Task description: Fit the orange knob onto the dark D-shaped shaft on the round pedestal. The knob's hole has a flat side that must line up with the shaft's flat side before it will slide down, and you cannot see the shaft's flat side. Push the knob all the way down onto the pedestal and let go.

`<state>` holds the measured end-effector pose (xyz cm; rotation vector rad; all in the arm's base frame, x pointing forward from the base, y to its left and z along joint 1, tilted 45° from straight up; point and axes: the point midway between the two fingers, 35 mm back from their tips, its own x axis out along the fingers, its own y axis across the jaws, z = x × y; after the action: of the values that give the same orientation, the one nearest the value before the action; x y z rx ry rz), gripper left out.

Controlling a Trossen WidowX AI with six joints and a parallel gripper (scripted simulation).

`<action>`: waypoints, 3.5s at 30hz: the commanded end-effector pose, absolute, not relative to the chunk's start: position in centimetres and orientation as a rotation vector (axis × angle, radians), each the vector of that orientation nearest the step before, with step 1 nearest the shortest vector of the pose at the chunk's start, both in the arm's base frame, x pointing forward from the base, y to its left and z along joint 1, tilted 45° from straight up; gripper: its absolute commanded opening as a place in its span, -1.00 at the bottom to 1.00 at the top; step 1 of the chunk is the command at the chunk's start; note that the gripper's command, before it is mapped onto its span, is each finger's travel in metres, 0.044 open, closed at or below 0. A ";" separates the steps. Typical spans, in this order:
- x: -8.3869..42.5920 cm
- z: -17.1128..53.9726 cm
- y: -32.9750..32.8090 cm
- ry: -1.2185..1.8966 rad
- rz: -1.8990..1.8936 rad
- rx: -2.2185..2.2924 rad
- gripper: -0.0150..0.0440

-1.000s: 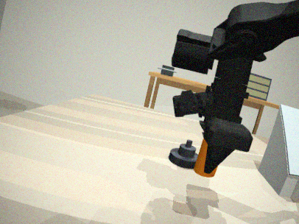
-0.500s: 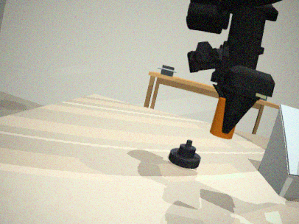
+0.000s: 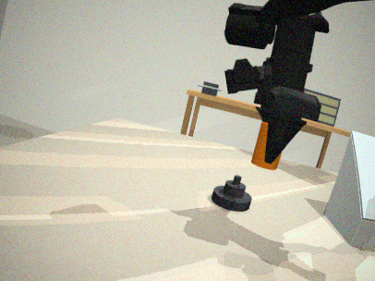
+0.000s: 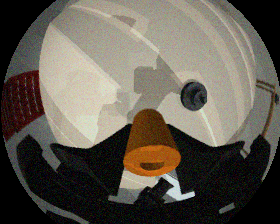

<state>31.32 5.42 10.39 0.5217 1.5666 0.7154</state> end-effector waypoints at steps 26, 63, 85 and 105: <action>33.5 2.3 1.0 1.560 0.710 0.514 -0.49; 33.4 -4.2 0.3 1.558 0.717 0.512 -0.49; 33.3 -4.3 0.6 1.558 0.717 0.513 -0.49; 33.5 -4.1 0.2 1.467 0.861 0.364 -0.49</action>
<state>33.32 0.38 -4.09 0.4351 1.5150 0.7939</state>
